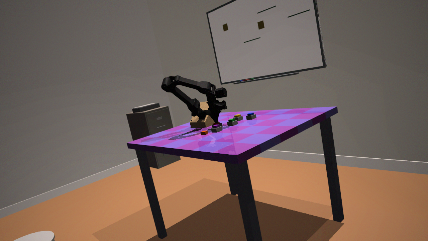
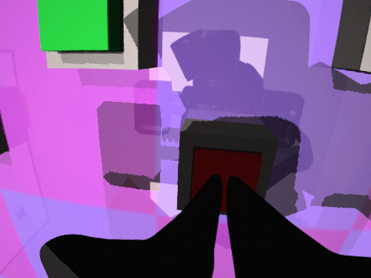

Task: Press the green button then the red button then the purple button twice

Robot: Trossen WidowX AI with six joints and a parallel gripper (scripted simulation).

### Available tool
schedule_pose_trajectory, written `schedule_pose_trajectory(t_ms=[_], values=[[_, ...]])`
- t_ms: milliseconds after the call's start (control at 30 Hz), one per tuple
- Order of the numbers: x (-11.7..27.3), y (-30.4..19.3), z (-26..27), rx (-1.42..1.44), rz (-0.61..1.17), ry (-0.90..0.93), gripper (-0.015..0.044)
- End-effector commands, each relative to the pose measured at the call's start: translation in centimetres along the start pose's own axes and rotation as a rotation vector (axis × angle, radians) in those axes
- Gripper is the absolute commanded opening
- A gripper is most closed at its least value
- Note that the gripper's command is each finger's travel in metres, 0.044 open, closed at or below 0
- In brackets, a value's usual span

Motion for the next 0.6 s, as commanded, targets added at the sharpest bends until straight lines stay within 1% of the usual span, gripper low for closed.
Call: schedule_pose_trajectory(t_ms=[0,333,400,500,567], values=[[-0.1,-0.1,0.0,0.007,0.001,-0.005,0.0020],[-0.1,-0.1,0.0,0.007,0.001,-0.005,0.0020],[0.6,0.0,0.0,0.003,0.001,-0.001,0.0020],[3.0,-0.1,0.0,0.007,0.002,-0.003,0.0020],[3.2,-0.1,0.0,0.007,0.002,-0.004,0.0020]])
Point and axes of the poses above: the point midway between the two fingers, 35 mm back from their tips, its own x axis back along the fingers, its own z axis across the jaws, y = z × x, the point moved 6 cm from there along x, back along the fingers, and after that the axes turned 7 degrees about -x, right-handed, at the moved point
